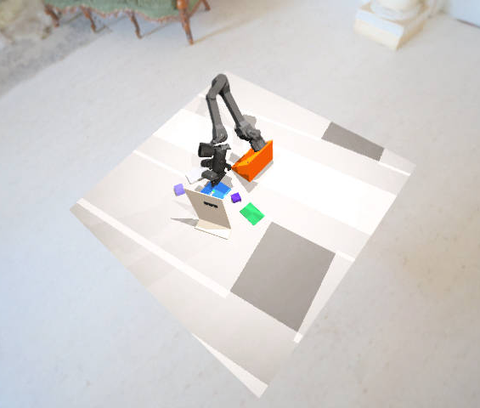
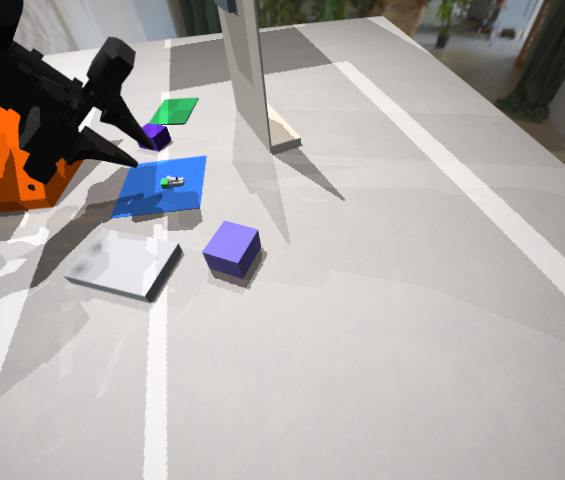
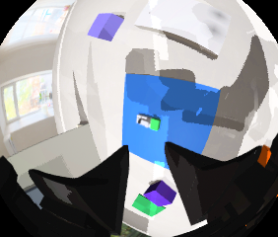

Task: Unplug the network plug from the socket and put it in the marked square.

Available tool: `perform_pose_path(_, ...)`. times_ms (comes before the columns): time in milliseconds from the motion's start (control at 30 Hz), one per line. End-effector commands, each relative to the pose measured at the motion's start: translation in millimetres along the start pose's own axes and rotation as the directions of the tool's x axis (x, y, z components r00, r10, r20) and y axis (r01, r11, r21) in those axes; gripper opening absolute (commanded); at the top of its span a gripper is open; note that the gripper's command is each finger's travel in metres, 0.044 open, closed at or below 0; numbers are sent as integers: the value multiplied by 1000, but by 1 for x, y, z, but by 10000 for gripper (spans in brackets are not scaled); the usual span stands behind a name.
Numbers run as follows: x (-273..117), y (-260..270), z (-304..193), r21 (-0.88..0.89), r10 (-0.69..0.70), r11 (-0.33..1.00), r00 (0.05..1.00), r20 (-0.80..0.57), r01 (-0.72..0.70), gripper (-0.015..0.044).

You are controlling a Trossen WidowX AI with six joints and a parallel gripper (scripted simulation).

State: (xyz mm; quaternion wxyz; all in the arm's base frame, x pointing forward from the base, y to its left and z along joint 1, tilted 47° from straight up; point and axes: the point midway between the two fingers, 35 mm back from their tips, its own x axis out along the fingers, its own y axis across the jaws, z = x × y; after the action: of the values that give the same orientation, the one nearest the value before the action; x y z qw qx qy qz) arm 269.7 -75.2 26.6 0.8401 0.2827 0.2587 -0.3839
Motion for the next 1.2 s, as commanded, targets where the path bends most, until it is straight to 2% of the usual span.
perform_pose_path(0, -4, 4, 2, 10, -1, 1000, 1000, 7, 1, 156)
perform_pose_path(1167, -41, 28, 0, 11, -3, 1000, 1000, 3, 3, 156)
